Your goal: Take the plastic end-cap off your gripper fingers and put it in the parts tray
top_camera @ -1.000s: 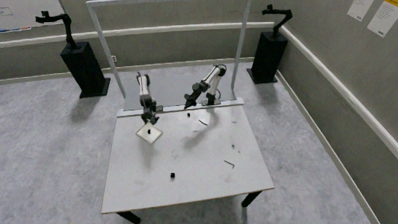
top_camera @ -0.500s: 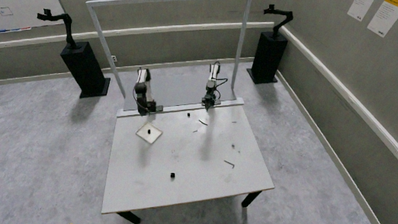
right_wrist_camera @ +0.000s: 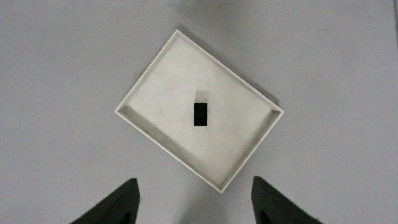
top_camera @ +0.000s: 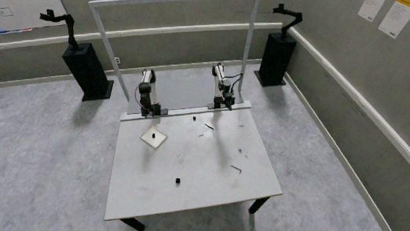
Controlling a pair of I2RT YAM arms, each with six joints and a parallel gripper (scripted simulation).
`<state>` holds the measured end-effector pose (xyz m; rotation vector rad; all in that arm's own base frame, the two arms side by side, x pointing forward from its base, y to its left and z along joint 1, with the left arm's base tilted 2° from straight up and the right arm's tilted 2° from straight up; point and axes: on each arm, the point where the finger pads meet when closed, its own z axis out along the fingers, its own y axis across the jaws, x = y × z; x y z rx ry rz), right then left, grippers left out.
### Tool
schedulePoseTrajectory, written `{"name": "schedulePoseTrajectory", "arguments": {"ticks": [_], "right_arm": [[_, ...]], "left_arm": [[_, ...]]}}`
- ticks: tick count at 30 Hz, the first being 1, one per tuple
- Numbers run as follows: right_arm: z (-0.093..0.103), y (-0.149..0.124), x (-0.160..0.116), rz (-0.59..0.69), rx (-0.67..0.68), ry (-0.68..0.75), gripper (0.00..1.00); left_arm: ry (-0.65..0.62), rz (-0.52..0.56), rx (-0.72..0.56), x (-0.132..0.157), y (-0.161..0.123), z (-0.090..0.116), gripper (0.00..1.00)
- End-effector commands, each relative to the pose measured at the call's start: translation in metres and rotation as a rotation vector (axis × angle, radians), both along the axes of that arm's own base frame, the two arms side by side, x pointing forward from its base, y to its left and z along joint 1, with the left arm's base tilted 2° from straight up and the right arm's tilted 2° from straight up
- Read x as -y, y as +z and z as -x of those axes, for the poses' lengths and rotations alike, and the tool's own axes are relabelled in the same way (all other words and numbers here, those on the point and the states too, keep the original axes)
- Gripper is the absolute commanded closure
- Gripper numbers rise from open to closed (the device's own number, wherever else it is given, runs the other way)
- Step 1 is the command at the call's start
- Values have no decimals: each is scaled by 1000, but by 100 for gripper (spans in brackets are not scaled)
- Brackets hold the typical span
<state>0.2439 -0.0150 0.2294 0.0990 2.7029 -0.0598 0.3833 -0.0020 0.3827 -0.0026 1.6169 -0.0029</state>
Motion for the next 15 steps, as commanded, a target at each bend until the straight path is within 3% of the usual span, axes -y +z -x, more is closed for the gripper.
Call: {"name": "schedulePoseTrajectory", "arguments": {"ticks": [1, 15], "right_arm": [[0, 4, 0, -1, 25, -12, 40], [-1, 4, 0, -1, 19, -12, 40]], "left_arm": [[-4, -6, 98, -2, 40, 9, 100], [-2, -6, 98, -3, 40, 9, 100]]}}
